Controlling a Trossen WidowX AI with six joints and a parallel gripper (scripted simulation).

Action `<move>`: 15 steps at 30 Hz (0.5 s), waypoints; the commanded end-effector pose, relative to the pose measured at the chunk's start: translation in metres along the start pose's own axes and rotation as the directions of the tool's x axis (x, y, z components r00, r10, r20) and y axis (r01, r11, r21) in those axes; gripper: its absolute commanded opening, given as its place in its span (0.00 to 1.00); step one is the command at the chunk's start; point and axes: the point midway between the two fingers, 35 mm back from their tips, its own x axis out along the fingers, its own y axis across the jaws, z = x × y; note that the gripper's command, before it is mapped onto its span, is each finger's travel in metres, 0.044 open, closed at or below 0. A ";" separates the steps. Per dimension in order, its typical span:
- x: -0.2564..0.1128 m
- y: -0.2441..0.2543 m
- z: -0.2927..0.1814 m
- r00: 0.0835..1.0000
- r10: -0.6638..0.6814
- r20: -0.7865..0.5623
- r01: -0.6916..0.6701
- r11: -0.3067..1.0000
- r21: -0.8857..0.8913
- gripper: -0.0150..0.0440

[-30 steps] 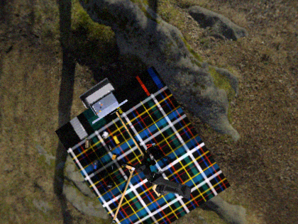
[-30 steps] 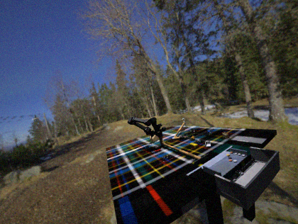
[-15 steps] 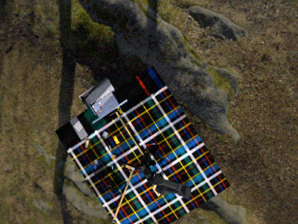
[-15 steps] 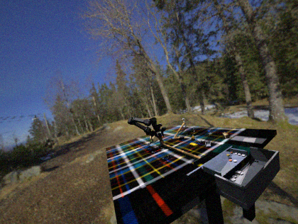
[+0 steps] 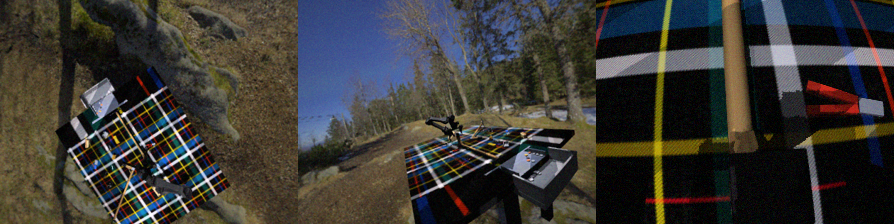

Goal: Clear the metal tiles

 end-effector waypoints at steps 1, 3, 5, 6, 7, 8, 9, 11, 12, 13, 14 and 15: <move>-0.010 -0.002 0.003 1.000 -0.004 0.005 0.004 1.000 0.010 1.00; -0.015 -0.002 0.003 1.000 -0.005 0.006 0.005 1.000 0.010 1.00; -0.020 -0.002 0.002 1.000 -0.006 0.007 0.006 1.000 0.009 1.00; -0.023 -0.002 0.002 1.000 -0.006 0.007 0.006 1.000 0.009 1.00; -0.025 -0.003 0.002 1.000 -0.007 0.008 0.007 1.000 0.009 1.00; -0.028 -0.003 0.002 1.000 -0.007 0.008 0.007 1.000 0.008 1.00; -0.030 -0.003 0.001 1.000 -0.008 0.009 0.008 1.000 0.008 1.00; -0.031 -0.004 0.001 1.000 -0.008 0.010 0.008 1.000 0.008 1.00; -0.032 -0.003 0.002 1.000 -0.008 0.012 0.008 1.000 0.007 1.00; -0.033 -0.003 0.004 1.000 -0.008 0.019 0.008 1.000 0.005 1.00; -0.036 -0.002 0.006 0.999 -0.007 0.031 0.007 1.000 0.001 1.00; -0.039 -0.002 0.010 0.999 -0.006 0.046 0.006 1.000 -0.003 1.00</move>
